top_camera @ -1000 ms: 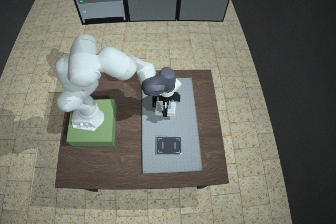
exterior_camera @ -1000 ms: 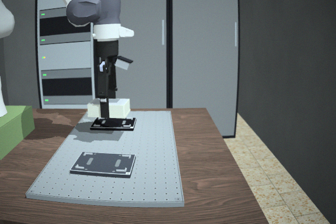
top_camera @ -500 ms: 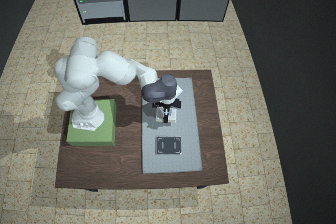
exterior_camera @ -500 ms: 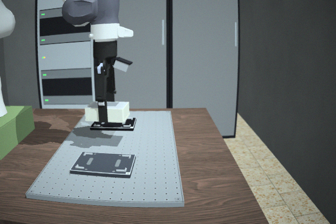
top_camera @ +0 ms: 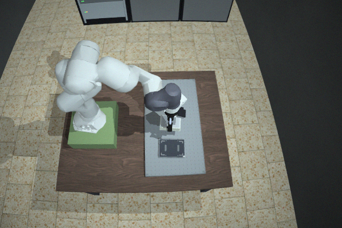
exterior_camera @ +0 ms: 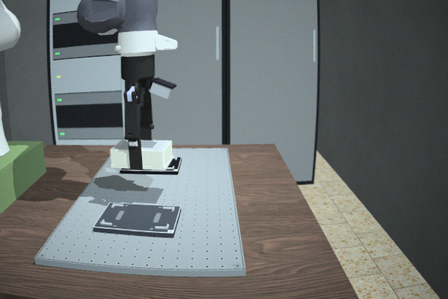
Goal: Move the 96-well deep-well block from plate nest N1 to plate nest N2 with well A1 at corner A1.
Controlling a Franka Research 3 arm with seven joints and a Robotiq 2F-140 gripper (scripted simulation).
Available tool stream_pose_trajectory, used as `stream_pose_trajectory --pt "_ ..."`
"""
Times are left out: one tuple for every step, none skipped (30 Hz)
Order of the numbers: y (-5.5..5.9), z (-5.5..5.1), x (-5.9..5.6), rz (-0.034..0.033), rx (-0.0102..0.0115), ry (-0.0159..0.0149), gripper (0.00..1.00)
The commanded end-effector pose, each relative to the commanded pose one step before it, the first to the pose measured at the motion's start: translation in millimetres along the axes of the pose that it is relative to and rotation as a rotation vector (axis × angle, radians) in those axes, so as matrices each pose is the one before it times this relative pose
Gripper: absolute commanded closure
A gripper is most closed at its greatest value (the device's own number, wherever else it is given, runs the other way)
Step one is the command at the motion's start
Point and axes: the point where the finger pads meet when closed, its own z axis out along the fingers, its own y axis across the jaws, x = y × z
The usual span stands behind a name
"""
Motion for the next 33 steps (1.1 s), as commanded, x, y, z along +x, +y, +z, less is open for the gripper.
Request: stream_pose_trajectory --pt "10.46 0.02 1.82 -0.04114 0.00169 -0.00135 0.4" --pt "3.31 0.0 0.38 0.0 0.0 0.0 0.4" --pt "3.31 0.0 0.38 0.0 0.0 0.0 0.4" --pt "3.31 0.0 0.38 0.0 0.0 0.0 0.4" --pt "3.31 0.0 0.38 0.0 0.0 0.0 0.4" --pt "3.31 0.0 0.38 0.0 0.0 0.0 0.4" --pt "3.31 0.0 0.38 0.0 0.0 0.0 0.4" --pt "3.31 0.0 0.38 0.0 0.0 0.0 0.4" --pt "3.31 0.0 0.38 0.0 0.0 0.0 0.4" --pt "3.31 0.0 0.38 0.0 0.0 0.0 0.4" --pt "3.31 0.0 0.38 0.0 0.0 0.0 0.4" --pt "3.31 0.0 0.38 0.0 0.0 0.0 0.4" --pt "0.0 0.0 0.0 0.0 0.0 0.0 0.4" --pt "0.0 0.0 0.0 0.0 0.0 0.0 0.4" --pt "3.31 0.0 0.38 0.0 0.0 0.0 0.4" --pt "3.31 0.0 0.38 0.0 0.0 0.0 0.4" --pt "3.31 0.0 0.38 0.0 0.0 0.0 0.4" --pt "3.31 0.0 0.38 0.0 0.0 0.0 0.4" --pt "3.31 0.0 0.38 0.0 0.0 0.0 0.4" --pt "3.31 0.0 0.38 0.0 0.0 0.0 0.4" --pt "3.31 0.0 0.38 0.0 0.0 0.0 0.4" --pt "3.31 0.0 0.38 0.0 0.0 0.0 0.4" --pt "3.31 0.0 0.38 0.0 0.0 0.0 0.4" --pt "3.31 0.0 0.38 0.0 0.0 0.0 0.4" --pt "3.31 0.0 0.38 0.0 0.0 0.0 0.4" --pt "3.31 0.0 0.38 0.0 0.0 0.0 0.4" --pt "3.31 0.0 0.38 0.0 0.0 0.0 0.4" --pt "3.31 0.0 0.38 0.0 0.0 0.0 0.4" --pt "3.31 0.0 0.38 0.0 0.0 0.0 0.4" --pt "0.0 0.0 0.0 0.0 0.0 0.0 0.4" --pt "0.0 0.0 0.0 0.0 0.0 0.0 0.4" --pt "3.31 0.0 0.38 0.0 0.0 0.0 0.4" --pt "3.31 0.0 0.38 0.0 0.0 0.0 0.4"
